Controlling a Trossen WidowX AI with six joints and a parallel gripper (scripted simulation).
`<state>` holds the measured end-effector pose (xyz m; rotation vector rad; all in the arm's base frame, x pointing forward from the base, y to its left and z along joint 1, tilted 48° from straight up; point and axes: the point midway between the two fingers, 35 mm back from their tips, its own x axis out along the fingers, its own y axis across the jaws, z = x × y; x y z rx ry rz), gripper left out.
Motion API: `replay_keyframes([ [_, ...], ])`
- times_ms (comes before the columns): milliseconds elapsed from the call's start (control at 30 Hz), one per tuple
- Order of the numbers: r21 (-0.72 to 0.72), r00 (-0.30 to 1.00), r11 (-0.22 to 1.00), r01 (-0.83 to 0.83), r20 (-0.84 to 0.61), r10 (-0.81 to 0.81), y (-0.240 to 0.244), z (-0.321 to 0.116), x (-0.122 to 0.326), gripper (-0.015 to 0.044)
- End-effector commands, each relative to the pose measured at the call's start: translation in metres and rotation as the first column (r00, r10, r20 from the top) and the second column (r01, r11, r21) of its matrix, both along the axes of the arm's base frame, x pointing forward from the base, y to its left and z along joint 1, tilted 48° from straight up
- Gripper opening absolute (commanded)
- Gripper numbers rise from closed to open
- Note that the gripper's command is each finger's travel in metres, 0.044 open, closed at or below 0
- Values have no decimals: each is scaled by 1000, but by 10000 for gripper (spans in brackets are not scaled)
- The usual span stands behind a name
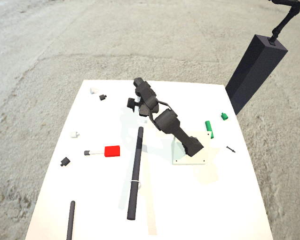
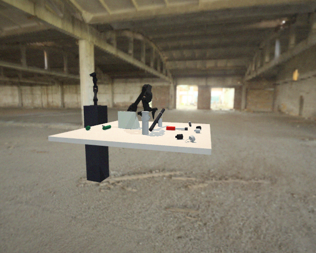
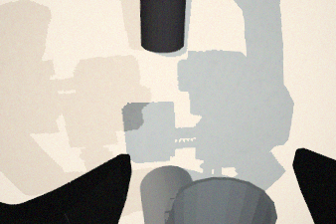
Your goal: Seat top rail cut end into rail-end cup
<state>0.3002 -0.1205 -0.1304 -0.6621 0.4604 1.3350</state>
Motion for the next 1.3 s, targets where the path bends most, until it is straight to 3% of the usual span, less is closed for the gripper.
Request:
replay_keyframes([
  [0,-7,1000,1000,3,4,-3,-2,20,2,440],
  [300,-8,1000,1000,14,3,-13,-4,39,3,440],
  [433,20,957,972,236,-181,-229,-5,67,4,440],
  [567,16,802,870,493,-397,-447,-4,100,3,440],
  [700,-31,559,707,706,-589,-584,-1,131,-2,440],
  [833,-116,263,504,856,-742,-617,4,160,-8,440],
  [967,-227,-28,300,927,-837,-547,11,185,-16,440],
  [1267,-248,-75,266,932,-848,-525,12,189,-18,440],
])
